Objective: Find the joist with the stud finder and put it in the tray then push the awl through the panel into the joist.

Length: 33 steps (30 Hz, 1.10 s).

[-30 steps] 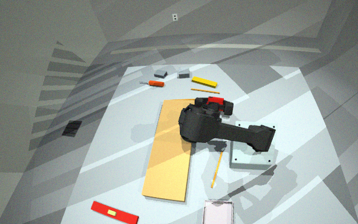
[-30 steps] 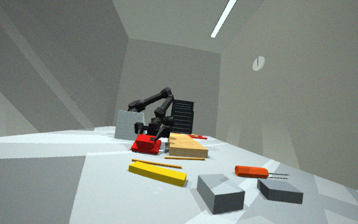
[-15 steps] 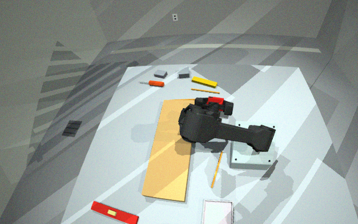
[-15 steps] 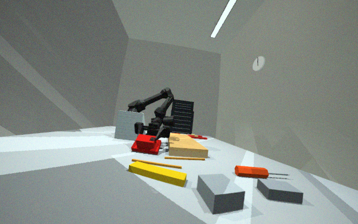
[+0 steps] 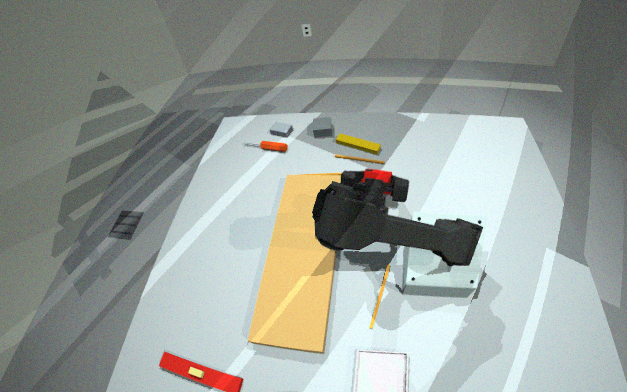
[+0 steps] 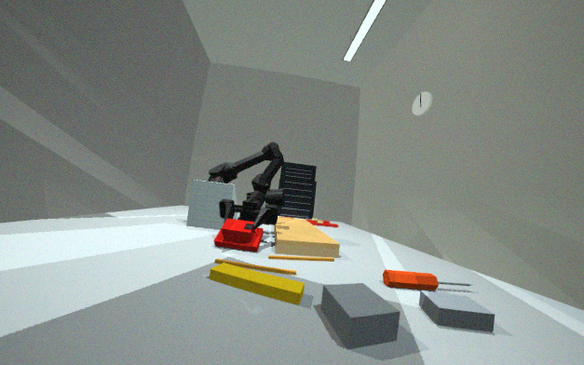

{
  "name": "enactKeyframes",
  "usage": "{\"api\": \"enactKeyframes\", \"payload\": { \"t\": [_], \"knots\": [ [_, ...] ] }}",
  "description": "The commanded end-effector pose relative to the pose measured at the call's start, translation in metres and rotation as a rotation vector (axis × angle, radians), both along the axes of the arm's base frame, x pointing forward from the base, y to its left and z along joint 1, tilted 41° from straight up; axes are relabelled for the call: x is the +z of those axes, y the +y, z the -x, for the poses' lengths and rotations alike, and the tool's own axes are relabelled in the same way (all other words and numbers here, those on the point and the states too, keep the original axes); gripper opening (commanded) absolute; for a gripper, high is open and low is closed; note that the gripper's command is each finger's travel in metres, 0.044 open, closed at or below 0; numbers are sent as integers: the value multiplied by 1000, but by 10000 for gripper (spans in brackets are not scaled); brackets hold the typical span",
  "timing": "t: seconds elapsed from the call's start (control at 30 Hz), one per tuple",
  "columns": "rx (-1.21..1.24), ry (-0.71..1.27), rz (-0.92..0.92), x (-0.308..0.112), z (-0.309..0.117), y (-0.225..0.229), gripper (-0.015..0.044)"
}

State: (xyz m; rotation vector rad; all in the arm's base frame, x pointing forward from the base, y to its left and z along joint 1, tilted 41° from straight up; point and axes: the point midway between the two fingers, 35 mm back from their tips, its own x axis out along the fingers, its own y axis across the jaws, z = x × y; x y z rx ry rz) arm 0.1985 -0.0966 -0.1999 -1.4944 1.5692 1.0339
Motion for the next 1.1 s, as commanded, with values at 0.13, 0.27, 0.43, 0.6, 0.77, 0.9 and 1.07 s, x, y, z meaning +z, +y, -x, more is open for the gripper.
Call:
{"api": "enactKeyframes", "payload": {
  "t": [0.13, 0.27, 0.43, 0.6, 0.77, 0.9, 1.07],
  "knots": [
    [4, -1, -14, -1, 0, 3, 378],
    [4, -1, -14, 0, 0, 4, 378],
    [4, -1, -14, 0, 0, 6, 378],
    [4, -1, -14, 0, 0, 6, 378],
    [4, -1, -14, 0, 0, 6, 378],
    [4, -1, -14, 0, 0, 6, 378],
    [4, -1, -14, 0, 0, 6, 378]
  ]
}}
